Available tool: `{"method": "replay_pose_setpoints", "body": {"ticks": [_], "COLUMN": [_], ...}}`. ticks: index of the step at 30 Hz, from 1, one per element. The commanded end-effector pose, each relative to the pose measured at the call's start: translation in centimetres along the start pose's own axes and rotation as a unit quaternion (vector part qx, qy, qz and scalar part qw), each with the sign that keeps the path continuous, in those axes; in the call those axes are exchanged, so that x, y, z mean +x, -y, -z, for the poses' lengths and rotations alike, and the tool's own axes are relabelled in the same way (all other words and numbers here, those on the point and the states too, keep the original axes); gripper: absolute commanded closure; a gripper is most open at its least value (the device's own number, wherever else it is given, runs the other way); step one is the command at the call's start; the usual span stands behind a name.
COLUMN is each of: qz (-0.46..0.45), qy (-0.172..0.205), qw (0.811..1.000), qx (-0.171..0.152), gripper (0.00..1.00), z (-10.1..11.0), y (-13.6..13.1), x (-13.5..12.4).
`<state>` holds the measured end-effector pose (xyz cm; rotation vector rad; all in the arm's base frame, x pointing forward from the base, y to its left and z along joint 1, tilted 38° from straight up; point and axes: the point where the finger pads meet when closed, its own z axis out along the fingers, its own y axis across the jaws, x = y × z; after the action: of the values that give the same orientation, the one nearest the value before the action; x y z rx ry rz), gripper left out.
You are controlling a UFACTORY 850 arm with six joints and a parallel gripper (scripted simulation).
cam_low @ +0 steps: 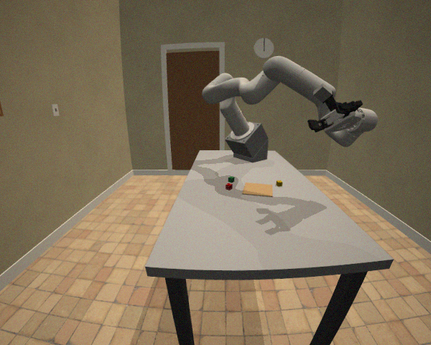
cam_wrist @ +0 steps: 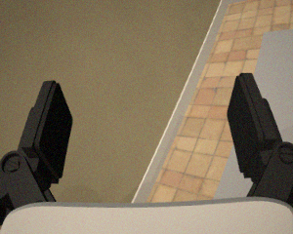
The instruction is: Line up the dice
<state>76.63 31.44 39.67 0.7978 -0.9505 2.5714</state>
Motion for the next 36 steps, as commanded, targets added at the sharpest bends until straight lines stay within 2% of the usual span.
{"method": "replay_pose_setpoints", "body": {"ticks": [1,6,11,13,17,20,21,25,32,34,36], "qz": [-0.001,0.011,0.096,0.109,0.172,0.176,0.214,0.254,0.334,0.362,0.362], "qy": [0.000,0.008,0.064,0.073,0.119,0.122,0.151,0.183,0.253,0.281,0.281], "qw": [1.000,1.000,0.993,0.991,0.978,0.977,0.965,0.950,0.908,0.889,0.889], "qx": [0.000,-0.001,-0.004,-0.004,-0.005,-0.005,-0.005,-0.004,0.000,0.003,0.003], "gripper": [0.00,0.00,0.00,0.00,0.00,0.00,0.00,0.00,0.00,0.00,0.00], "z": [0.0,-0.5,-3.9,-4.4,-6.7,-6.9,-8.2,-9.5,-11.9,-12.7,-12.7], "y": [0.1,0.0,-1.0,-1.3,-2.7,-2.8,-3.9,-5.3,-8.9,-10.6,-10.6], "x": [0.1,-0.3,-2.8,-3.1,-4.8,-4.9,-5.8,-6.7,-8.0,-8.3,-8.3]}}
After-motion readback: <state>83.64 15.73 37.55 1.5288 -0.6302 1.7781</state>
